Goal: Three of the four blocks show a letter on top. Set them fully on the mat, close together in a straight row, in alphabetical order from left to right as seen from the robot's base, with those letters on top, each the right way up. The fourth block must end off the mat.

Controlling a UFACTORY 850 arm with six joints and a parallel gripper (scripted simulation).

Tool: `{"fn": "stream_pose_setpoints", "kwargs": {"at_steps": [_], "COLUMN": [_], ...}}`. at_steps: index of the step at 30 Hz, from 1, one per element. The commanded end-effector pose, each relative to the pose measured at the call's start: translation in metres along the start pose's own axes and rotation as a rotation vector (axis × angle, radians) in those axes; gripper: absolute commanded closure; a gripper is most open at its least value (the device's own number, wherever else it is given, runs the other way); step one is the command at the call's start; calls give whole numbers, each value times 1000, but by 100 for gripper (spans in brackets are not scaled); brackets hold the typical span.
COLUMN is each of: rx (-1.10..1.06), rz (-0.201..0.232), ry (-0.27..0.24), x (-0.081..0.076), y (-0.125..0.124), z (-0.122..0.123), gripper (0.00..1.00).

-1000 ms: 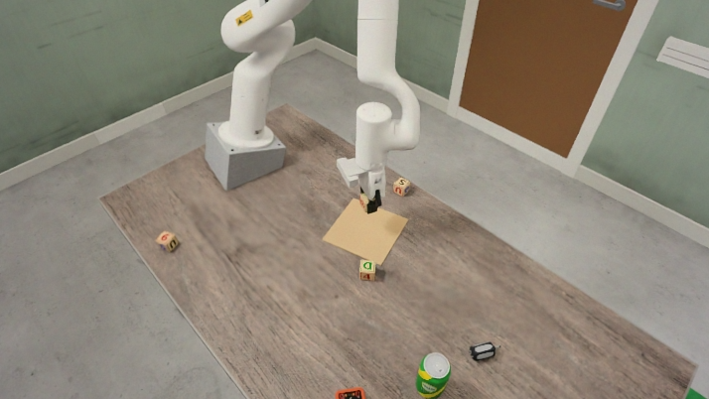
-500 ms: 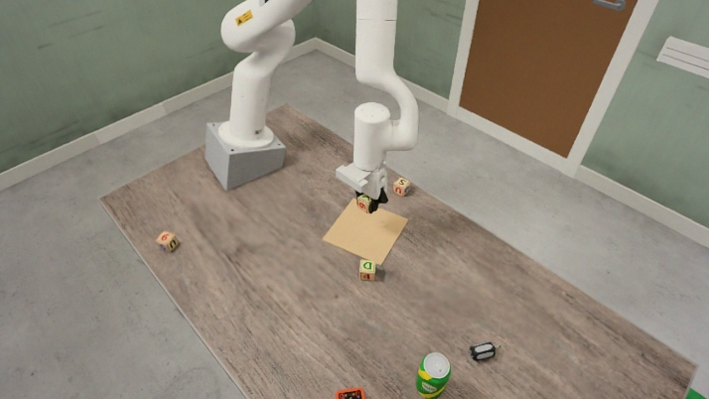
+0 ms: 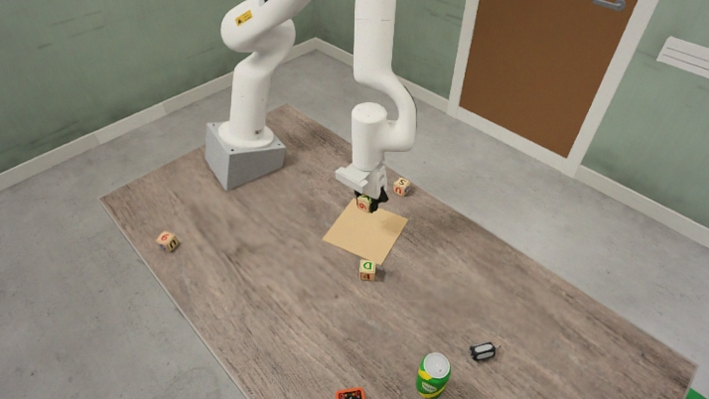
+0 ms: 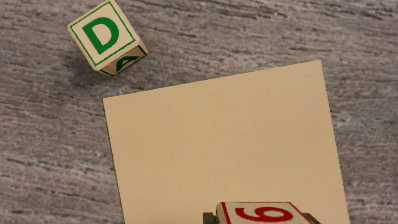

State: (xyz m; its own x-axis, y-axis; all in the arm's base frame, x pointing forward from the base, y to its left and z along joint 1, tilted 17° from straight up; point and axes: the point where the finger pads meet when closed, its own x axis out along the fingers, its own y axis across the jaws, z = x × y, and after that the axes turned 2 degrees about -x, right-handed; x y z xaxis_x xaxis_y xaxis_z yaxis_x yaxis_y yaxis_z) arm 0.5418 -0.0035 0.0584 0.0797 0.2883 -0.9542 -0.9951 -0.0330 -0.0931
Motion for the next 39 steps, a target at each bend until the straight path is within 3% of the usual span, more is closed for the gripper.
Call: {"fn": "stream_pose_setpoints", "kwargs": {"at_steps": [1,10,16,18,30,39], "rx": [0,-1,-1,-1,-1,-1], "rz": [-2,-3,-3,-3,-3,-3], "ry": [0,-1,-1,-1,-1,-1], "x": [-1,6,30,30,84,96], "y": [-1,-1,-1,-1,0,0], "z": [0,0,0,0,0,0], "gripper": [59,59,59,59,59,59]}}
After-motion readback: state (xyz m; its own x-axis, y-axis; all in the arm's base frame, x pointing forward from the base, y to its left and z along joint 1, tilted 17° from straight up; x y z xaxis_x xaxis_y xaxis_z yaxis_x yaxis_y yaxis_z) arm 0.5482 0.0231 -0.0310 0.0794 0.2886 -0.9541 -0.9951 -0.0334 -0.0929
